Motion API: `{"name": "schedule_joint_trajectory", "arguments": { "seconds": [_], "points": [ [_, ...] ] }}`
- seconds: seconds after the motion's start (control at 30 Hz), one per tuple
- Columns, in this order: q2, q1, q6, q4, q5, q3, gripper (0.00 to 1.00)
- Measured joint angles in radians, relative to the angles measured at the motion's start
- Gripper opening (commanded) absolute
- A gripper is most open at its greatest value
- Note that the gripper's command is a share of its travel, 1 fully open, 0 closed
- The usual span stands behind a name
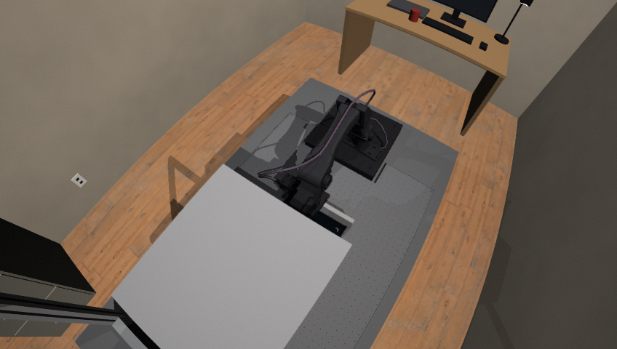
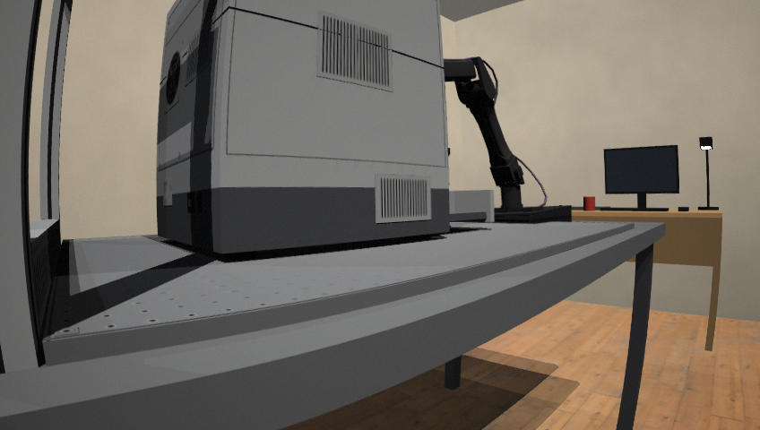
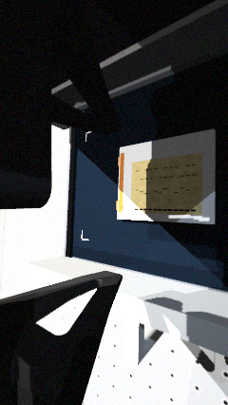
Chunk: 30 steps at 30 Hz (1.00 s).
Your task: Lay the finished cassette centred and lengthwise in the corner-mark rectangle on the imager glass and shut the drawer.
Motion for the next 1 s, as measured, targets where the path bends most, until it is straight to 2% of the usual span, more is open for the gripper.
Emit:
{"name": "schedule_joint_trajectory", "arguments": {
  "seconds": [1.0],
  "points": [
    [-0.126, 0.005, 0.005, -0.002, 0.0, -0.119, 1.0]
  ]
}}
